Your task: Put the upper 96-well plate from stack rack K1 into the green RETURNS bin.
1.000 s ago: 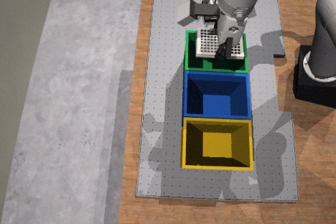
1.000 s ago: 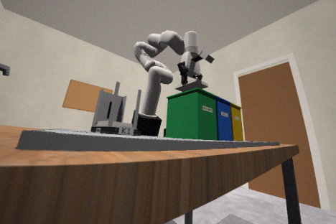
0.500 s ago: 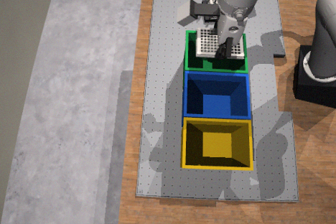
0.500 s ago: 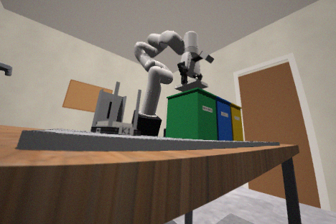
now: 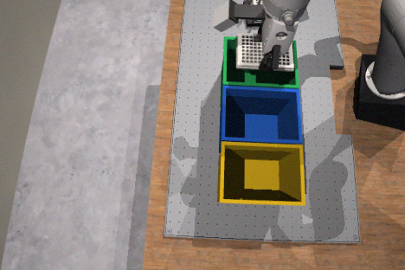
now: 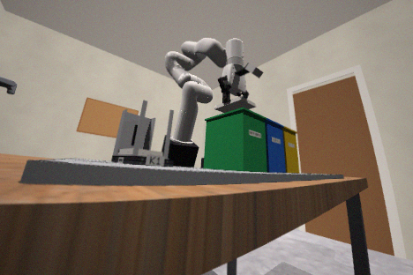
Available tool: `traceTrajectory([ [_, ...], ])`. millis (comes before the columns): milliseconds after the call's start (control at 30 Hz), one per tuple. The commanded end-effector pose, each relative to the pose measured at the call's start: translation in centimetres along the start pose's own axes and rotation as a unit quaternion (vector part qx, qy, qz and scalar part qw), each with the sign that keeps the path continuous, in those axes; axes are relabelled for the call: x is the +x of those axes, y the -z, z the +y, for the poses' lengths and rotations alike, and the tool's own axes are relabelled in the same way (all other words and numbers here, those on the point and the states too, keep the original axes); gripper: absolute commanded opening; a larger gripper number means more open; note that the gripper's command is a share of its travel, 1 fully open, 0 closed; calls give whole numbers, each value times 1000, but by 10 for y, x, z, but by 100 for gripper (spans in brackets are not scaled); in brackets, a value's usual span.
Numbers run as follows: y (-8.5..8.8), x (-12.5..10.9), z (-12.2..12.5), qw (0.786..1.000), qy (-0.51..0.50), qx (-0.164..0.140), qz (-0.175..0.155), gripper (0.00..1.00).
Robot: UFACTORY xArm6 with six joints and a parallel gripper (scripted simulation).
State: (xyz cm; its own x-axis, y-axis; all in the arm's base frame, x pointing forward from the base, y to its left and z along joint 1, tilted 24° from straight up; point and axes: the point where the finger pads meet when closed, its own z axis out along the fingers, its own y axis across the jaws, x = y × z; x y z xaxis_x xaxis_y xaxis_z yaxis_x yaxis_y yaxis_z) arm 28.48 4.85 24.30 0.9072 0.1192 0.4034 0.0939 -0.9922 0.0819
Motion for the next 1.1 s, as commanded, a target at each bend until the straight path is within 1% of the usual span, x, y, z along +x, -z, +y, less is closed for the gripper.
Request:
traceTrajectory([
  [0, -3, 1, 0, 1000, 0, 0, 1, 0],
  [267, -16, 1, 0, 1000, 0, 0, 1, 0],
  [1067, -17, 1, 0, 1000, 0, 0, 1, 0],
])
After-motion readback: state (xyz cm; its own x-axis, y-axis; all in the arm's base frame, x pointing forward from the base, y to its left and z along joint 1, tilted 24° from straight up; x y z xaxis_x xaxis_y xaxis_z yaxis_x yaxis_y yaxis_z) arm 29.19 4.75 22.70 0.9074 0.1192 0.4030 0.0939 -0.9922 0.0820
